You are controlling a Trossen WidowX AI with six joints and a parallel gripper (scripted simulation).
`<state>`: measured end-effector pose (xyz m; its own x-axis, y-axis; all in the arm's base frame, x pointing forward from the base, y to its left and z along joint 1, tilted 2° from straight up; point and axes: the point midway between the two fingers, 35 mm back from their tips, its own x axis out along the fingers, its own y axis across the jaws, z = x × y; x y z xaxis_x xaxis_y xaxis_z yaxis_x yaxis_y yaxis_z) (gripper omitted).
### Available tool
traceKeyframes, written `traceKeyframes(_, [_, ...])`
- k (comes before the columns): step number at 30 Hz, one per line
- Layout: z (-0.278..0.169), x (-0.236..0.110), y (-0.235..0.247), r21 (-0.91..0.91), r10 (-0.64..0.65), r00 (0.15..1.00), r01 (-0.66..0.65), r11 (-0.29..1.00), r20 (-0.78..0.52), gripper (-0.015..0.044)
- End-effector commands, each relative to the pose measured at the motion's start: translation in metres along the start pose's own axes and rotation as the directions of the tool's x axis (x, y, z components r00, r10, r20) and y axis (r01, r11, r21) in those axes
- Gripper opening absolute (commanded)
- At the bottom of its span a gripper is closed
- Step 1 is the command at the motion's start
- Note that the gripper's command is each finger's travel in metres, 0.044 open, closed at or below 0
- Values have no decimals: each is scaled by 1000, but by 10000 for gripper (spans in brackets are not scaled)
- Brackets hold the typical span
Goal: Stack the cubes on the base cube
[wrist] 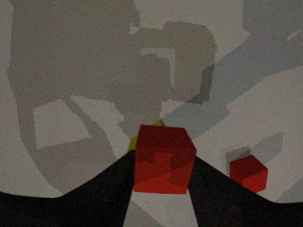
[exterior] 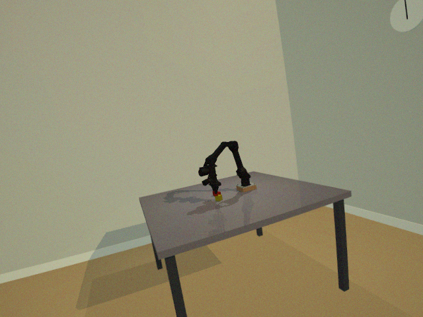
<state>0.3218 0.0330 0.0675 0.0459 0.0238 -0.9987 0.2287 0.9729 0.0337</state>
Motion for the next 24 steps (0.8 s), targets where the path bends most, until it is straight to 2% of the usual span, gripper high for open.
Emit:
traceKeyframes(1, [0,0,0,-2,-3,1000,3,1000,2,105])
traceKeyframes(5, [0,0,0,-2,-3,1000,3,1000,2,105])
traceKeyframes(9, [0,0,0,-2,-3,1000,3,1000,2,205])
traceKeyframes(24, [0,-16,0,0,0,1000,0,1000,0,205])
